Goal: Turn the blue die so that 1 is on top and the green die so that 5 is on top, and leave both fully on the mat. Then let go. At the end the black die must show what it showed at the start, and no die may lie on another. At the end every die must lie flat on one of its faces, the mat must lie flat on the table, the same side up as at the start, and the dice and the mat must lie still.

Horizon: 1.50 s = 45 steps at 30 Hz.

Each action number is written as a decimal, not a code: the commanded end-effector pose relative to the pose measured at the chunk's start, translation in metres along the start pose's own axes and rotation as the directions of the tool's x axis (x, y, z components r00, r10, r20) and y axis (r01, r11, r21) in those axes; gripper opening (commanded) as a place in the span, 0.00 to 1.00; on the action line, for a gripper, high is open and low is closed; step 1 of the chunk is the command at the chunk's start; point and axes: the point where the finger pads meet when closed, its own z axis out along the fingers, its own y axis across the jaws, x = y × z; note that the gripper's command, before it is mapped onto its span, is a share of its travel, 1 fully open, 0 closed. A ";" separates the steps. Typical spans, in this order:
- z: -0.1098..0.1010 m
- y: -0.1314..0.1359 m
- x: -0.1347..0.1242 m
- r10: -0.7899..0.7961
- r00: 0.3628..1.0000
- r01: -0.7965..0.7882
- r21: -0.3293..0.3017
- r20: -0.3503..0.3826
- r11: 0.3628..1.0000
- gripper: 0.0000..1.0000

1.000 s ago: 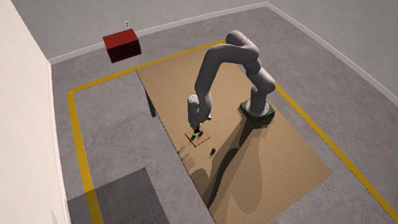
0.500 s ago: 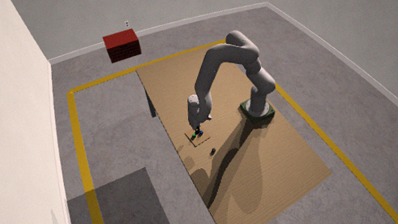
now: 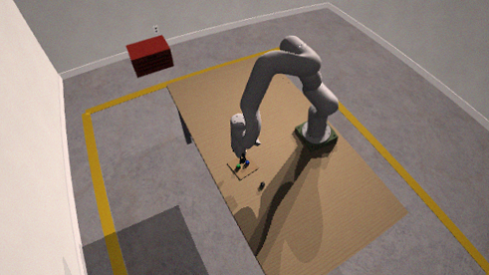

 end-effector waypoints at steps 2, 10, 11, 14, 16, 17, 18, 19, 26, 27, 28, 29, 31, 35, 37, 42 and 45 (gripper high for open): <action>-0.015 0.000 -0.001 0.000 1.000 0.000 0.000 0.002 1.000 1.00; -0.054 0.000 -0.001 0.000 1.000 0.000 0.000 0.002 1.000 1.00; -0.057 0.000 -0.001 0.000 1.000 0.000 0.000 0.002 1.000 1.00; -0.064 0.000 -0.001 0.000 1.000 0.000 0.000 0.002 1.000 1.00; -0.066 0.000 -0.001 0.000 1.000 0.000 0.000 0.002 1.000 1.00; -0.066 0.000 -0.001 0.000 1.000 0.000 0.000 0.002 1.000 1.00; -0.066 0.000 -0.001 0.000 1.000 0.000 0.000 0.002 1.000 1.00; -0.067 0.000 -0.001 0.000 1.000 0.000 0.000 0.002 1.000 1.00; -0.067 0.000 -0.001 0.000 1.000 0.000 0.000 0.002 1.000 1.00; -0.067 0.000 -0.001 0.000 1.000 0.000 0.000 0.002 1.000 1.00; -0.067 0.000 -0.001 0.000 1.000 0.000 0.000 0.002 1.000 1.00; -0.067 0.000 -0.001 0.000 1.000 0.000 0.000 0.002 1.000 1.00; -0.067 0.000 -0.001 0.000 1.000 0.000 0.000 0.002 1.000 1.00; -0.067 0.000 -0.001 0.000 1.000 0.000 0.000 0.002 1.000 1.00; -0.067 0.000 -0.001 0.000 1.000 0.000 0.000 0.002 1.000 1.00; -0.067 0.000 -0.001 0.000 1.000 0.000 0.000 0.002 1.000 1.00; -0.067 0.000 -0.001 0.000 1.000 0.000 0.000 0.002 1.000 1.00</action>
